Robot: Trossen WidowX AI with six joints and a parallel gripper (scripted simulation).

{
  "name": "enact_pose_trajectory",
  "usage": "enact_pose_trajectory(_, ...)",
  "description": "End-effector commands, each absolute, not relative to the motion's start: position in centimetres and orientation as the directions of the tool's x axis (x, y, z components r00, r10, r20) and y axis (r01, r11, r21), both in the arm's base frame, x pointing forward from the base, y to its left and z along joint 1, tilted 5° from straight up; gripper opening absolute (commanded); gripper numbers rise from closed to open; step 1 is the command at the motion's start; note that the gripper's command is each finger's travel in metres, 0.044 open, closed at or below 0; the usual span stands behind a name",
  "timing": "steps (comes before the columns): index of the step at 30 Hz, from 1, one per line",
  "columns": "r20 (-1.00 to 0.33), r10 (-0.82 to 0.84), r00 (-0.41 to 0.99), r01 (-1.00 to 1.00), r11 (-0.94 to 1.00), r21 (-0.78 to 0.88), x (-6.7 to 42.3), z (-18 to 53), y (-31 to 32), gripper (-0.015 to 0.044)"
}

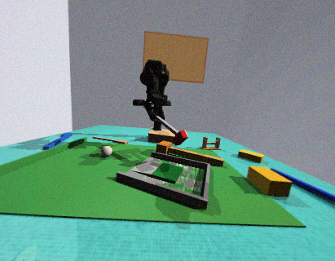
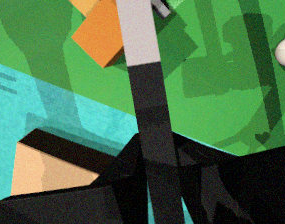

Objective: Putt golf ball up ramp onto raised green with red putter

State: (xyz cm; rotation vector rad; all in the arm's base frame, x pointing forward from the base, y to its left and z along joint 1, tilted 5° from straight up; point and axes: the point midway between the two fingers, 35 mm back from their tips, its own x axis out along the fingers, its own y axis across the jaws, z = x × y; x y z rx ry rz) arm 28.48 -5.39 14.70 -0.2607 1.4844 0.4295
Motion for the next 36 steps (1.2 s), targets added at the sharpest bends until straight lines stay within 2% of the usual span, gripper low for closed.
enact_pose_trajectory(1, -0.994, 0.103, 0.022, -0.302, 0.949, 0.091, 27.9, 15.4, -8.0, 0.0000)
enact_pose_trajectory(13, -0.996, 0.088, -0.028, 0.035, 0.996, 0.087, 24.9, 16.4, -13.8, 0.0000)
enact_pose_trajectory(25, -0.991, 0.104, -0.085, 0.353, 0.933, 0.068, 20.7, 17.4, -18.7, 0.0000)
enact_pose_trajectory(36, -0.986, 0.125, -0.110, 0.417, 0.906, 0.068, 20.7, 15.9, -19.0, 0.0000)
